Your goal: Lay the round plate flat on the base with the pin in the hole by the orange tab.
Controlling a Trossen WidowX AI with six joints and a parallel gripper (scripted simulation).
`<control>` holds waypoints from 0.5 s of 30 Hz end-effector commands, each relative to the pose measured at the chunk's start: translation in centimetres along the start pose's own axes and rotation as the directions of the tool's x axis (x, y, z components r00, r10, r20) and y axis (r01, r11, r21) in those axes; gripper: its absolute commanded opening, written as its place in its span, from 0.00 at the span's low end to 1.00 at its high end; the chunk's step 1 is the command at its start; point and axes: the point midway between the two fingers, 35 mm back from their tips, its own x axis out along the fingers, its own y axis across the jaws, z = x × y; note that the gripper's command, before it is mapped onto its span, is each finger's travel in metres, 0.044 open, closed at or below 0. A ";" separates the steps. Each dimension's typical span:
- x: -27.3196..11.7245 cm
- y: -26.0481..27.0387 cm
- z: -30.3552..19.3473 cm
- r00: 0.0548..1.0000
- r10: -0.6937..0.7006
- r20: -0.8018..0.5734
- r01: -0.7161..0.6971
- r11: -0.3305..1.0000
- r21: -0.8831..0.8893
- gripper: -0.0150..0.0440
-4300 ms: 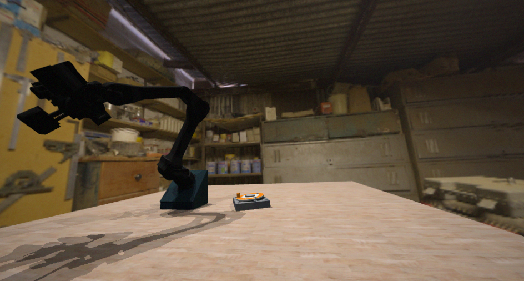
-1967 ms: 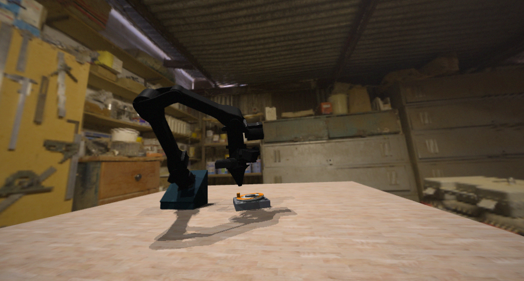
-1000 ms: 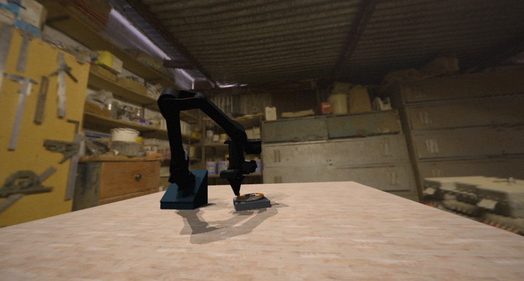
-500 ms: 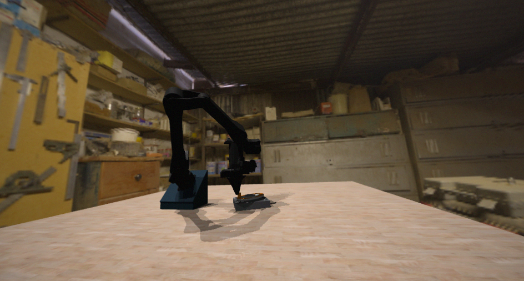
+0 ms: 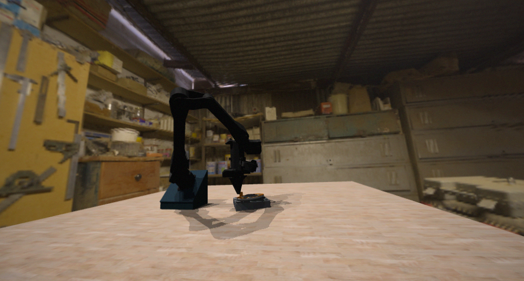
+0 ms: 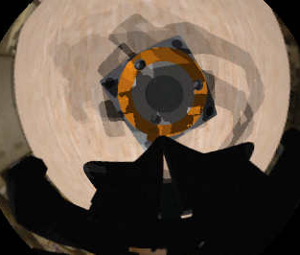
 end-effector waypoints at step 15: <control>0.1 2.3 0.9 1.000 0.010 -0.007 -0.010 1.000 0.001 0.25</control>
